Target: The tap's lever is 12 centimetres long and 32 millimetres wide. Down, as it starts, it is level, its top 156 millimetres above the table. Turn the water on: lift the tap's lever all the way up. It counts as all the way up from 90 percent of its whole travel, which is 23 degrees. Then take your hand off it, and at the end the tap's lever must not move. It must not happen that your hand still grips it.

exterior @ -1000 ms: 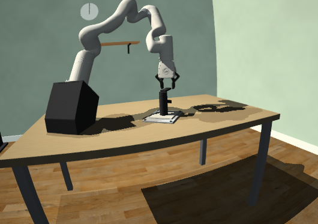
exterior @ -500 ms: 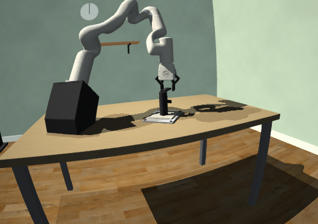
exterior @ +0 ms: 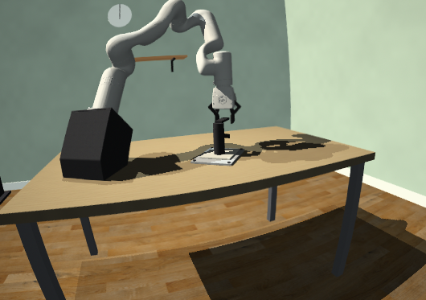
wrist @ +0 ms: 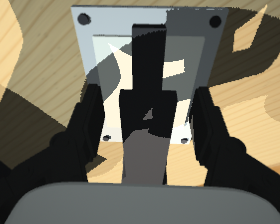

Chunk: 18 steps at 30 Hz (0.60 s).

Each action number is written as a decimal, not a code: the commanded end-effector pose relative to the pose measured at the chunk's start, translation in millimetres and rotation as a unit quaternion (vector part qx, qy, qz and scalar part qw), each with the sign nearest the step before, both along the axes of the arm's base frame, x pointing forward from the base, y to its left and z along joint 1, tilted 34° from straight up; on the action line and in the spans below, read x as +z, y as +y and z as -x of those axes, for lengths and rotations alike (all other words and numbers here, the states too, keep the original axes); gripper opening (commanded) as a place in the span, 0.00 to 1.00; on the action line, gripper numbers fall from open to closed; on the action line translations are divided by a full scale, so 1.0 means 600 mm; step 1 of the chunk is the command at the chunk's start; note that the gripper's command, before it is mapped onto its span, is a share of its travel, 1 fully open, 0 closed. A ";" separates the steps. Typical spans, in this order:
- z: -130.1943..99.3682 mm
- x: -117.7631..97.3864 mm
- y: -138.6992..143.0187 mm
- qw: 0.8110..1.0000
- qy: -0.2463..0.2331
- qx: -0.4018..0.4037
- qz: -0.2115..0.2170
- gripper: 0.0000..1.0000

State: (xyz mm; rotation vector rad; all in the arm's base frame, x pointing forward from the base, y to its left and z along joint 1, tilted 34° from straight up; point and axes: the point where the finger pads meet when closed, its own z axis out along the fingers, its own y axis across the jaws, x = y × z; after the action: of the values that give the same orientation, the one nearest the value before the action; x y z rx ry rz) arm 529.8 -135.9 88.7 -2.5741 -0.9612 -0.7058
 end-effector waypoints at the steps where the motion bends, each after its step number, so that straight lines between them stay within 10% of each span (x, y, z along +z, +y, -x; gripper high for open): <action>1: -0.001 0.000 -0.001 1.000 -0.001 0.000 0.000 0.71; 14: -0.001 0.000 -0.001 1.000 -0.001 0.000 0.000 0.71; 15: -0.001 0.000 -0.001 1.000 -0.001 0.000 0.000 0.00; 18: -0.001 0.000 -0.001 1.000 -0.001 0.000 0.000 0.00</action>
State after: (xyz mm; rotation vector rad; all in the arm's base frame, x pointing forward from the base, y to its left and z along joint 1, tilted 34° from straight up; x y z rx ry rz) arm 530.0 -135.6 88.3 -2.5741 -0.9612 -0.7058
